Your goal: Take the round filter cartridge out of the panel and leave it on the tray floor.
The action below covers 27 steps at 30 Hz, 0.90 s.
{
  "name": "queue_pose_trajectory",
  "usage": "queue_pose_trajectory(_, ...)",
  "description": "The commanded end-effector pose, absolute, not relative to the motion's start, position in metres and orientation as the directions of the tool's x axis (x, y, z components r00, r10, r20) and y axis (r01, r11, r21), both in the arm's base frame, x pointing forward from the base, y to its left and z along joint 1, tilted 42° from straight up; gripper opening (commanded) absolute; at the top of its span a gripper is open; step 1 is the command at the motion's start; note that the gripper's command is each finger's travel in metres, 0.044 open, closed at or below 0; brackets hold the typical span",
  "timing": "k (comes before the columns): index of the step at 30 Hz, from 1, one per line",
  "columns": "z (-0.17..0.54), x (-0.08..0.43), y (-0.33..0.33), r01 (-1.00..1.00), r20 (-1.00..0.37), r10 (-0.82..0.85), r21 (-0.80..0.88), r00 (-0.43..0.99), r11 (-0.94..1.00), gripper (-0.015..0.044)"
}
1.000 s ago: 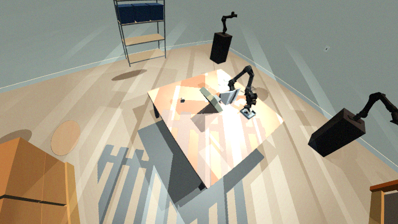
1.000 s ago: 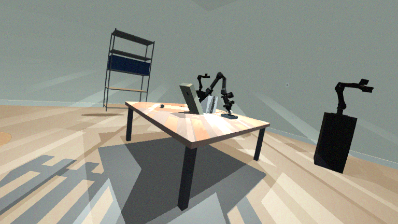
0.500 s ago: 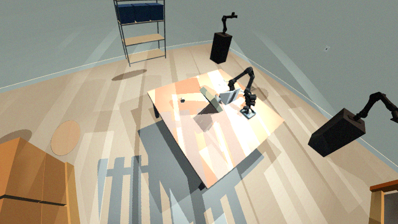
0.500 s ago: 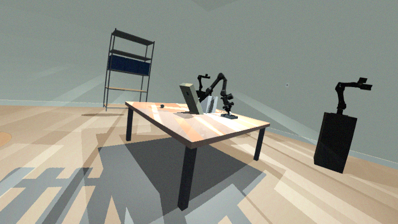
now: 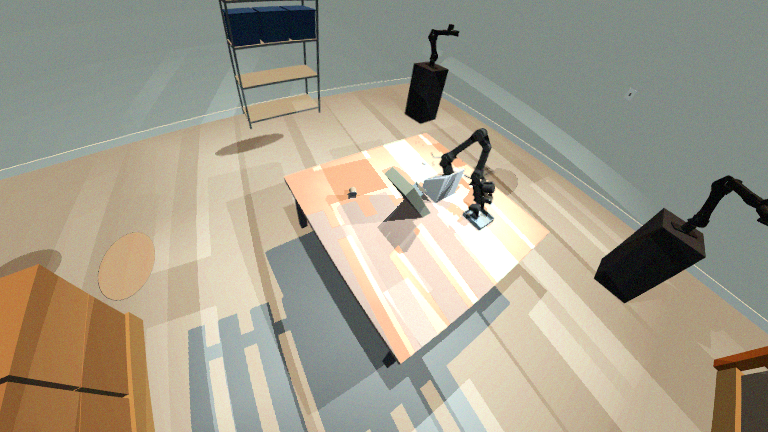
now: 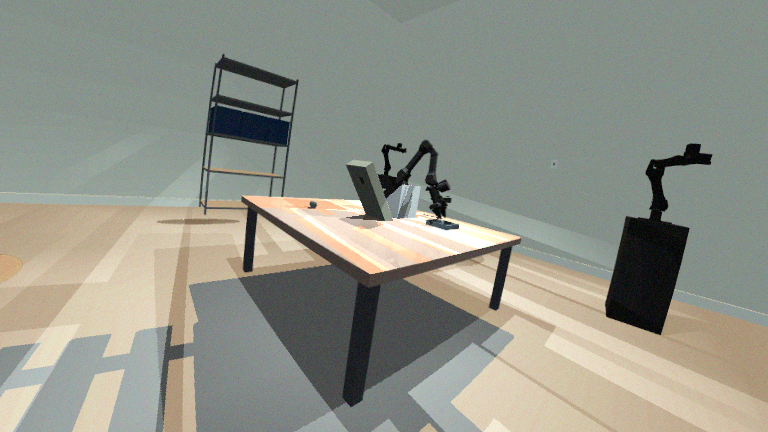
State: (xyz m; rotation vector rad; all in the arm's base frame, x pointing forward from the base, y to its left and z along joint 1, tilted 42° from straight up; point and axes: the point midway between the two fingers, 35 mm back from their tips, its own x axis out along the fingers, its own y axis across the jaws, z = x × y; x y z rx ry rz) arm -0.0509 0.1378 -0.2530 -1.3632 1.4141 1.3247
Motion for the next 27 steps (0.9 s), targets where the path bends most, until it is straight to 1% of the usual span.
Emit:
queue_pose_trajectory(1,-0.236,-0.050,0.159,-0.979,-0.971,-0.188,0.171,-0.149,-0.110,0.0440)
queue_pose_trajectory(6,-0.203,-0.047,0.185,-0.979,-0.971,-0.188,0.171,-0.148,-0.110,0.0440)
queue_pose_trajectory(8,-0.203,-0.047,0.185,-0.979,-0.971,-0.188,0.171,-0.148,-0.110,0.0440)
queue_pose_trajectory(9,-0.214,-0.049,0.177,-0.979,-0.971,-0.183,0.173,-0.153,-0.104,0.0440)
queue_pose_trajectory(27,-0.214,-0.049,0.177,-0.979,-0.971,-0.183,0.173,-0.153,-0.104,0.0440)
